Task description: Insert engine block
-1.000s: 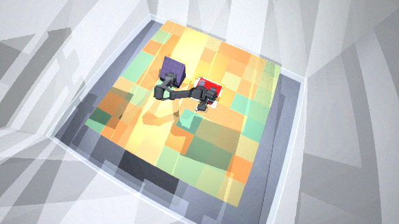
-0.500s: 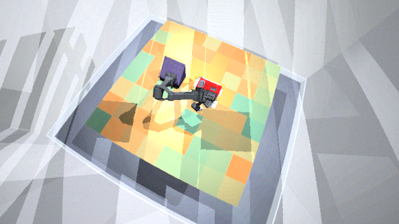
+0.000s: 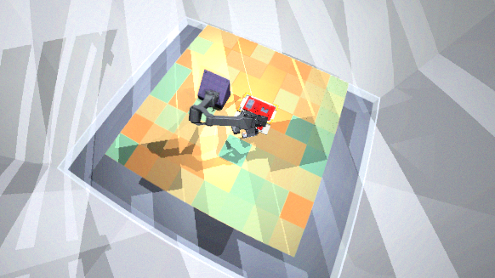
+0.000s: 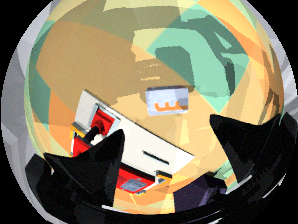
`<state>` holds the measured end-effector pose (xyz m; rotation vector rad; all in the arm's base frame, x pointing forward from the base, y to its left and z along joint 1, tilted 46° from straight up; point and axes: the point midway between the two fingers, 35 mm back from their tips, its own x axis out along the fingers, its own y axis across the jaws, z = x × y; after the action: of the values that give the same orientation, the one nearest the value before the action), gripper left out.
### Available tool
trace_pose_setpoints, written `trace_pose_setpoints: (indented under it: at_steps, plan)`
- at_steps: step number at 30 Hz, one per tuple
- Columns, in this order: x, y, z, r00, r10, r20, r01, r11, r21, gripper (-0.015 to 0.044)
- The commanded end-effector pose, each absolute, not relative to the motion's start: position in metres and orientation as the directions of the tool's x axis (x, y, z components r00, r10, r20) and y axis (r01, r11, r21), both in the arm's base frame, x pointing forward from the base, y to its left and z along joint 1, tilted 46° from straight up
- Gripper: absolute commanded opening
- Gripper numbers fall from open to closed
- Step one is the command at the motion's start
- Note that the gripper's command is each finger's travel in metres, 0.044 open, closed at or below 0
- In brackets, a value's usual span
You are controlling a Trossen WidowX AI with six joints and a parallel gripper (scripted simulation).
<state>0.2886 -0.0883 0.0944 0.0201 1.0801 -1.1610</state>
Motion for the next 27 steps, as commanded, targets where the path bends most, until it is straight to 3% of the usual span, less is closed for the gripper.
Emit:
trace_pose_setpoints:
  at_steps: [1, 27]
  plan:
    - [0.285, -0.088, 0.098, -0.036, -0.715, -0.699, 0.787, 0.41, -0.46, 0.044]
    - [0.295, -0.117, 0.087, -0.035, -0.715, -0.698, 0.788, 0.41, -0.46, 0.044]
